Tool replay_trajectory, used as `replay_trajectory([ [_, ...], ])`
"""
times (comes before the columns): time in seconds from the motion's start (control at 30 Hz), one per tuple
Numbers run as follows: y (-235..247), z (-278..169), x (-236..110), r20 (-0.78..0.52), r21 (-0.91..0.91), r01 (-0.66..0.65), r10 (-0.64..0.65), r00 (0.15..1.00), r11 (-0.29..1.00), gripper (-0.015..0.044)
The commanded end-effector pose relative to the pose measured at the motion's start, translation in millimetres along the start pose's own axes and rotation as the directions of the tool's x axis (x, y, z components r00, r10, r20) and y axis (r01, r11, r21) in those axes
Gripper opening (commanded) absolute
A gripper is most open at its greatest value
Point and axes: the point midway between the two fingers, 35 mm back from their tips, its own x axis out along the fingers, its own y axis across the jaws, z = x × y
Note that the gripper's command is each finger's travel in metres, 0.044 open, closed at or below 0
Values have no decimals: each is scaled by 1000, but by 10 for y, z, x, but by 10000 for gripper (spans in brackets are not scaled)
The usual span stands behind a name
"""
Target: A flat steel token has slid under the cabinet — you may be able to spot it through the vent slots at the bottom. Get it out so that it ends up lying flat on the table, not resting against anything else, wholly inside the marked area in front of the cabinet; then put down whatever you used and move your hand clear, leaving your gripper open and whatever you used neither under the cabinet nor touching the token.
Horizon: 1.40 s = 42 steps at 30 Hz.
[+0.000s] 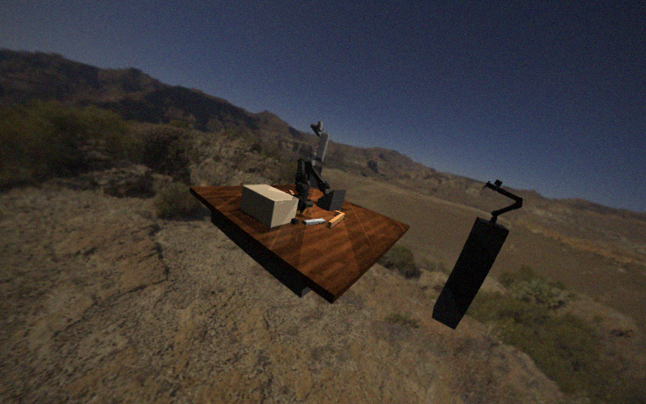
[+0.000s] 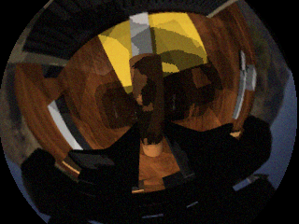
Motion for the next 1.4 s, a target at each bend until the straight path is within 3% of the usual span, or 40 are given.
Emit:
replay_trajectory([
  [0.0,-85,-3,11,-2,5,5,-5,1000,1000,0],
  [1.37,-66,-374,16,-3,4,4,-4,1000,1000,0],
])
